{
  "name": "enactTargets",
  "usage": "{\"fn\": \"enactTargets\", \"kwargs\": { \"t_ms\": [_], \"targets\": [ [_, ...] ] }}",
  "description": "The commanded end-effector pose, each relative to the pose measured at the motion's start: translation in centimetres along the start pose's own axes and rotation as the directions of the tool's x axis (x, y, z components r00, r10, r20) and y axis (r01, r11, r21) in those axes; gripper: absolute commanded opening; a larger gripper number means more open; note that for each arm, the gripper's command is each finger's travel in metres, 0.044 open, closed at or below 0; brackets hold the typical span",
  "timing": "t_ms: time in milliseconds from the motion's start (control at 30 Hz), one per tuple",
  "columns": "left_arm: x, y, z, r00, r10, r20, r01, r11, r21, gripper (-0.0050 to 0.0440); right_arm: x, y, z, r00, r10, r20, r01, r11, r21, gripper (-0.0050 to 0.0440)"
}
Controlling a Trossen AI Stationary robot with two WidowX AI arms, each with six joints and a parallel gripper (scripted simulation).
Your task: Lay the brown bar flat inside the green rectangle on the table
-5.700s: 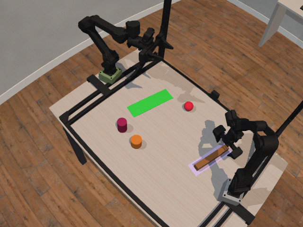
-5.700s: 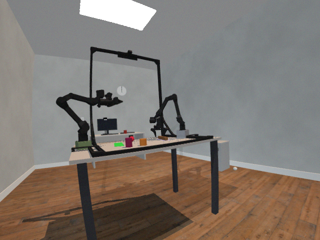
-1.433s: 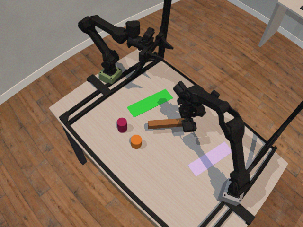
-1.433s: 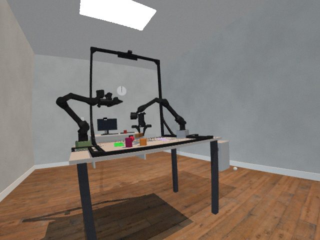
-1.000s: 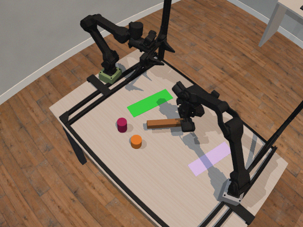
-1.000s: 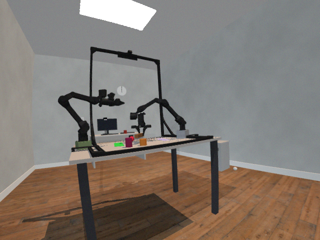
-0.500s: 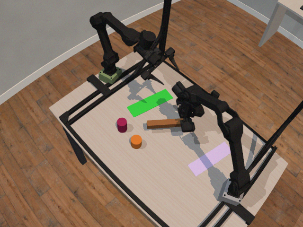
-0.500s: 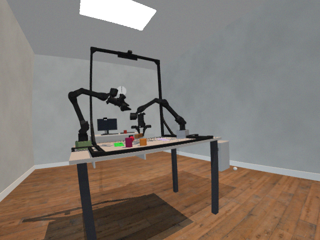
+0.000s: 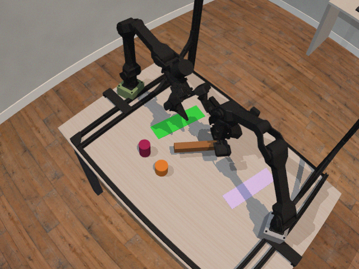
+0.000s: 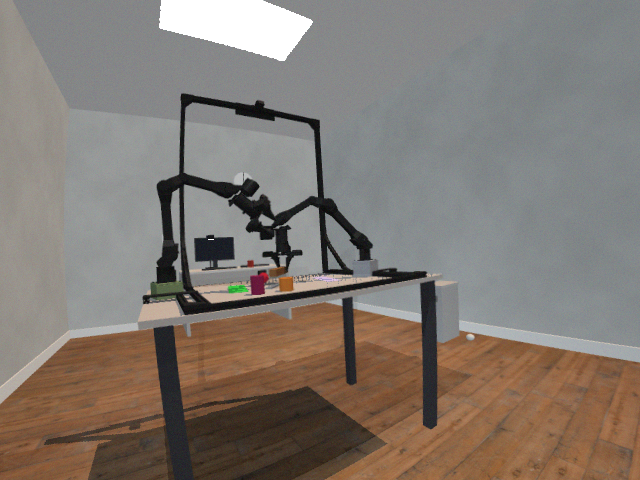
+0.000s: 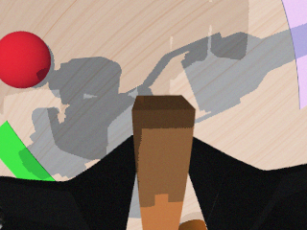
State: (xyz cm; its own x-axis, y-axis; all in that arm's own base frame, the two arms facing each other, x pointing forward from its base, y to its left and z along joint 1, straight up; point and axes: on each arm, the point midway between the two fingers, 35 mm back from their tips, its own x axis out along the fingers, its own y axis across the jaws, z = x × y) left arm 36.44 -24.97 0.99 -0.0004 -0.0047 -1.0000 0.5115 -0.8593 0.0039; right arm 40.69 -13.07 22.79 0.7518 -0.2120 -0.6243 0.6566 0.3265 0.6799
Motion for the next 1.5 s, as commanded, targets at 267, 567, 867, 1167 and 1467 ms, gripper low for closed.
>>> {"fn": "enactTargets", "kwargs": {
  "t_ms": [267, 567, 867, 1167, 1467],
  "targets": [
    [0.1, 0.0, -0.1, 1.0, -0.004, -0.003, 0.004, 1.0, 0.002, 0.0, 5.9, -4.9, -0.3, 0.938, -0.284, -0.199, 0.345, 0.823, 0.451, 0.044],
    [0.1, 0.0, -0.1, 1.0, -0.004, -0.003, 0.004, 1.0, 0.002, 0.0, 8.4, -8.3, -1.0, 0.844, -0.425, -0.326, 0.528, 0.555, 0.643, 0.044],
    [0.1, 0.0, -0.1, 1.0, -0.004, -0.003, 0.004, 1.0, 0.002, 0.0, 10.5, -12.1, -2.1, 0.702, -0.541, -0.464, 0.63, 0.167, 0.759, 0.044],
    [0.1, 0.0, -0.1, 1.0, -0.004, -0.003, 0.004, 1.0, 0.002, 0.0, 10.5, -12.3, -2.1, 0.695, -0.545, -0.469, 0.631, 0.149, 0.761, 0.044],
    [0.1, 0.0, -0.1, 1.0, -0.004, -0.003, 0.004, 1.0, 0.002, 0.0, 12.7, -15.1, -3.7, 0.624, -0.68, -0.385, 0.629, 0.146, 0.764, 0.044]
  ]
}}
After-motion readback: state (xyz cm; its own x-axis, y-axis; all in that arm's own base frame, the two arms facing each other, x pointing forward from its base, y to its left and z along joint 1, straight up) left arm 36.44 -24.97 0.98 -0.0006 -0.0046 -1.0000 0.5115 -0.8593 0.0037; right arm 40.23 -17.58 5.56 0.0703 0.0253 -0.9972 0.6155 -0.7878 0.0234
